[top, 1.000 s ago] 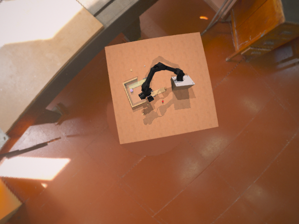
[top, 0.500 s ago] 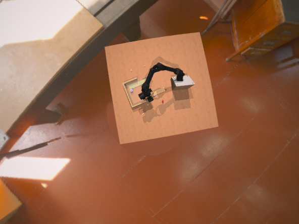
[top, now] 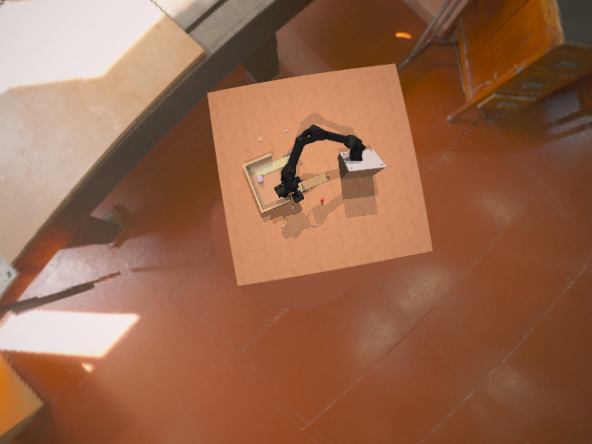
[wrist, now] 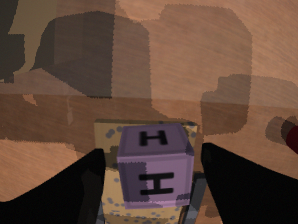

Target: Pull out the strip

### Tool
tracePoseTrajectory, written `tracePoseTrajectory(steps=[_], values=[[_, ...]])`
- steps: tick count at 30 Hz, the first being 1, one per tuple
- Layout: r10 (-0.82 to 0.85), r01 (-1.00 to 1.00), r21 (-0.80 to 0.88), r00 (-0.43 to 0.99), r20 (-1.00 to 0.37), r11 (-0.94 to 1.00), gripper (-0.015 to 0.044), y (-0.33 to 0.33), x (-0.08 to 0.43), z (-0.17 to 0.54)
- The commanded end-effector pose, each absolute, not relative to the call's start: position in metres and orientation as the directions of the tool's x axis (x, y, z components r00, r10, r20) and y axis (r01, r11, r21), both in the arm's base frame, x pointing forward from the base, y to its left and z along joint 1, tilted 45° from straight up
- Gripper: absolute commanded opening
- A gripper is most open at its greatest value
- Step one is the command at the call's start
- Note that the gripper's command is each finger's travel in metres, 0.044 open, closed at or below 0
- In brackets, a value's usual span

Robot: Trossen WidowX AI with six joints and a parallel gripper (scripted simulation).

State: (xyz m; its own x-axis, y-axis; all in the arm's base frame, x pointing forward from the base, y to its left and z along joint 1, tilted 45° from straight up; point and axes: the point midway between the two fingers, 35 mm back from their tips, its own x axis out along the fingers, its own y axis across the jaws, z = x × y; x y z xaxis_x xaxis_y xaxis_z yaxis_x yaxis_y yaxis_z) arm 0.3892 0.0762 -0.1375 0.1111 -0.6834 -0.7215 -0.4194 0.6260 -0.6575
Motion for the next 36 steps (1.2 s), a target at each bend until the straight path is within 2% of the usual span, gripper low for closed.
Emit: tracePoseTrajectory(steps=[1, 2, 6, 13, 17, 36], values=[[-0.688, -0.426, -0.658, 0.107, -0.718, 0.621, 0.025, 0.073, 0.388, -0.14], [-0.688, -0.426, -0.658, 0.107, -0.718, 0.621, 0.025, 0.073, 0.388, -0.14], [-0.684, -0.42, -0.657, 0.11, -0.721, 0.626, 0.0145, 0.075, 0.389, -0.138], [-0.684, -0.42, -0.657, 0.11, -0.721, 0.626, 0.0098, 0.075, 0.389, -0.138], [-0.683, -0.419, -0.657, 0.109, -0.722, 0.627, 0.0, 0.076, 0.388, -0.138], [-0.687, -0.428, -0.656, 0.105, -0.719, 0.621, 0.0, 0.085, 0.329, -0.098]])
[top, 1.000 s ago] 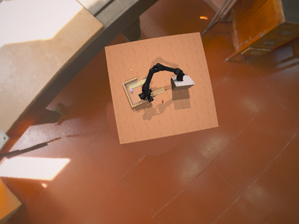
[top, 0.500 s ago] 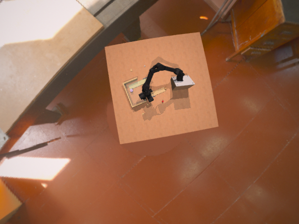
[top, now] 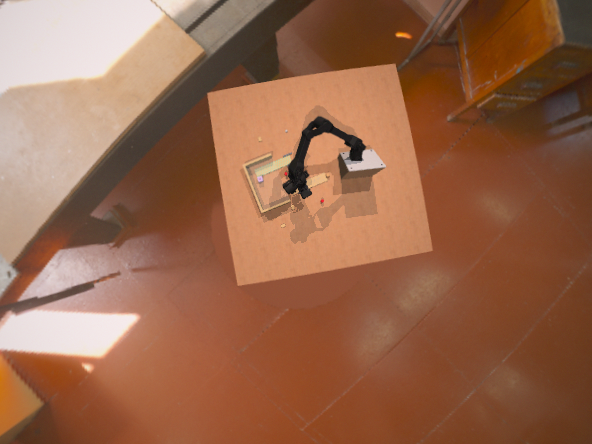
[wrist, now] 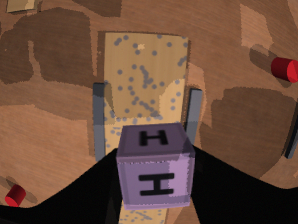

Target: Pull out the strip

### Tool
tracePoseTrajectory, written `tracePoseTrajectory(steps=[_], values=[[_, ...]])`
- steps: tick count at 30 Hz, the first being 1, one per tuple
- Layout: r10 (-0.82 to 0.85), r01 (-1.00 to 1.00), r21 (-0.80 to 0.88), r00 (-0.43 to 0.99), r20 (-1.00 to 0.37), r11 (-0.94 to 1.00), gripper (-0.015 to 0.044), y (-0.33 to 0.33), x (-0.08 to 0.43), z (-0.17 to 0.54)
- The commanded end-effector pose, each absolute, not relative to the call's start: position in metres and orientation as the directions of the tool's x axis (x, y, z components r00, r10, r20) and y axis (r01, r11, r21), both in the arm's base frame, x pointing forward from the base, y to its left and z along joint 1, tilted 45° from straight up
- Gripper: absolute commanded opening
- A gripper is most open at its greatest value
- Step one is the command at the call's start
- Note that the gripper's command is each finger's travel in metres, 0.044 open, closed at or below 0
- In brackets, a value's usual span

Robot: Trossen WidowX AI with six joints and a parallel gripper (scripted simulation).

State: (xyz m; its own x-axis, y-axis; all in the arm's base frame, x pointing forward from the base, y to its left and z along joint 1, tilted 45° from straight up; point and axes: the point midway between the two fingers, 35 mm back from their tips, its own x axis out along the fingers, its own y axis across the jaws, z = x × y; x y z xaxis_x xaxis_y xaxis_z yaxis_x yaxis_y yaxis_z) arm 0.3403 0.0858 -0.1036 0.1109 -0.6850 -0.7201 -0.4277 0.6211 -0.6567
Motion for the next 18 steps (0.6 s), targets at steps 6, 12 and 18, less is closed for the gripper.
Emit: tracePoseTrajectory(steps=[6, 12, 18], values=[[-0.687, -0.429, -0.656, 0.105, -0.719, 0.621, 0.0, 0.084, 0.324, -0.097], [-0.687, -0.429, -0.656, 0.104, -0.719, 0.621, 0.0, 0.078, 0.305, -0.094], [-0.688, -0.43, -0.656, 0.103, -0.719, 0.621, 0.0, 0.071, 0.287, -0.09]])
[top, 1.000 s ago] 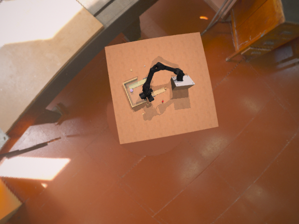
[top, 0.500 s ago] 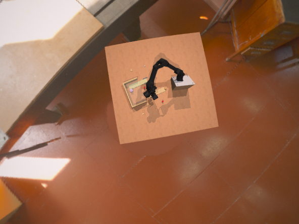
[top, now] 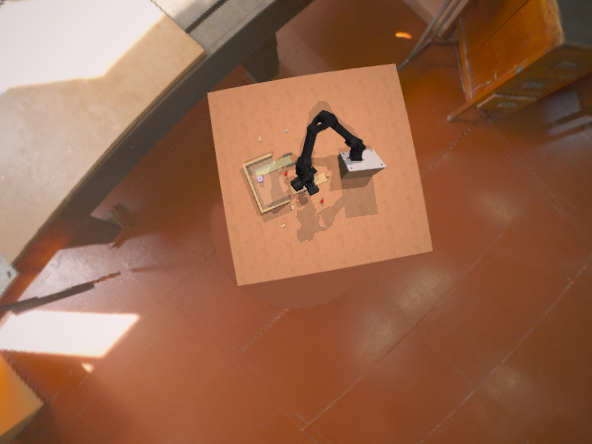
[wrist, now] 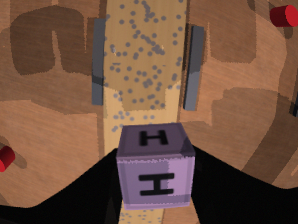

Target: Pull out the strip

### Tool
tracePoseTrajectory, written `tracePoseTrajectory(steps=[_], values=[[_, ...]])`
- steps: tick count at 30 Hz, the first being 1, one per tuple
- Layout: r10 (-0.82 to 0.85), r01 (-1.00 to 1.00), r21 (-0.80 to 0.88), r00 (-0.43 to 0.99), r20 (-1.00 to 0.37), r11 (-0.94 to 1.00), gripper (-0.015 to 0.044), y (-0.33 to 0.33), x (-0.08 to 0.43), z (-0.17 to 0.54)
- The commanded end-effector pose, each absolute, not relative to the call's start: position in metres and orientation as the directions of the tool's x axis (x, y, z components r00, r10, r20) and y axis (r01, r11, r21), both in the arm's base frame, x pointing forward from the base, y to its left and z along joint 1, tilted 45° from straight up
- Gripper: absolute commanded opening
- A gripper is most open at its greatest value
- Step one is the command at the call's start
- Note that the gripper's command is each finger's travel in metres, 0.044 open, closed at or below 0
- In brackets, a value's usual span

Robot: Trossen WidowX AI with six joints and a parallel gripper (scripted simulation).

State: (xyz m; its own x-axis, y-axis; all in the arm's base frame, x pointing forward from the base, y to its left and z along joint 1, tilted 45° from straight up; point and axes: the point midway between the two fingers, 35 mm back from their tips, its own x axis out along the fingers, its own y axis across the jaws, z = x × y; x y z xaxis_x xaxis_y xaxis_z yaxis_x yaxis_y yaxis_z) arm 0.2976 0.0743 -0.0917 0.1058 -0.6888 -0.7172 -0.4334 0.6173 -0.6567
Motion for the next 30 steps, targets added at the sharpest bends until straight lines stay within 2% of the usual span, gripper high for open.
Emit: tracePoseTrajectory(steps=[1, 9, 30], values=[[-0.688, -0.43, -0.656, 0.103, -0.719, 0.621, 0.0, 0.07, 0.285, -0.09], [-0.687, -0.43, -0.654, 0.103, -0.72, 0.622, 0.0, 0.094, 0.281, -0.065], [-0.687, -0.43, -0.654, 0.103, -0.72, 0.622, 0.0, 0.095, 0.281, -0.064]])
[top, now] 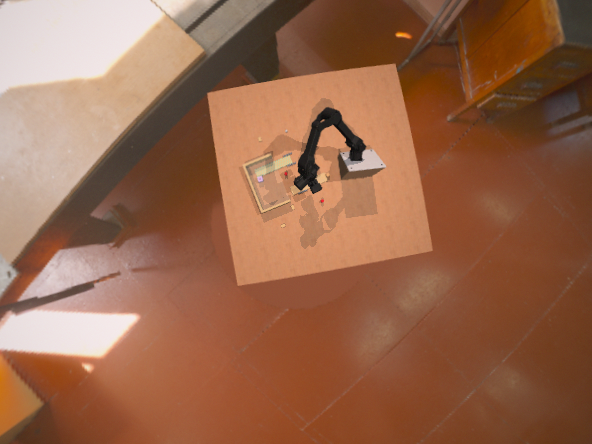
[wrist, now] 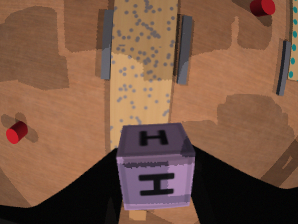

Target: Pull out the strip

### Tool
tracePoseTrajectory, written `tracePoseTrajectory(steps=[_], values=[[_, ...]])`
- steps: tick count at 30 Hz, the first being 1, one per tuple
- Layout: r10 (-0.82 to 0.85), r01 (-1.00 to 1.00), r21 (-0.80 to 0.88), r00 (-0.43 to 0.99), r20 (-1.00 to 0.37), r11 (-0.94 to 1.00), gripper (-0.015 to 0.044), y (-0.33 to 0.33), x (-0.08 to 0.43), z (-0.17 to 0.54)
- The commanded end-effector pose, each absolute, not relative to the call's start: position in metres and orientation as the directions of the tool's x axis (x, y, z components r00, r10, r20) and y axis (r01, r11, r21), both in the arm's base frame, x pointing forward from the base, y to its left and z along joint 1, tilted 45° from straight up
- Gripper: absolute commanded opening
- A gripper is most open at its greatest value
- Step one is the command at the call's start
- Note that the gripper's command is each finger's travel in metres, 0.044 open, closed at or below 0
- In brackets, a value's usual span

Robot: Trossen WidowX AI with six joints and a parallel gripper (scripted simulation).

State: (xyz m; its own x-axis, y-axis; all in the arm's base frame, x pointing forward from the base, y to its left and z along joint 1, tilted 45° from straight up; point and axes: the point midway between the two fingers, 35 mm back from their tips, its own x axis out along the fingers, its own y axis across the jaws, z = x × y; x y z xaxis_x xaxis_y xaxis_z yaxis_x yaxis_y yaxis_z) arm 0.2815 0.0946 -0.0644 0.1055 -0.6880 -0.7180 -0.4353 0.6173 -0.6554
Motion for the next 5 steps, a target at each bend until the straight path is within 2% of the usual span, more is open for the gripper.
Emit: tracePoseTrajectory(steps=[1, 5], values=[[-0.687, -0.43, -0.654, 0.103, -0.72, 0.622, 0.0, 0.0951, 0.2812, -0.0642], [-0.687, -0.43, -0.654, 0.103, -0.72, 0.622, 0.0, 0.0951, 0.2812, -0.0642]])
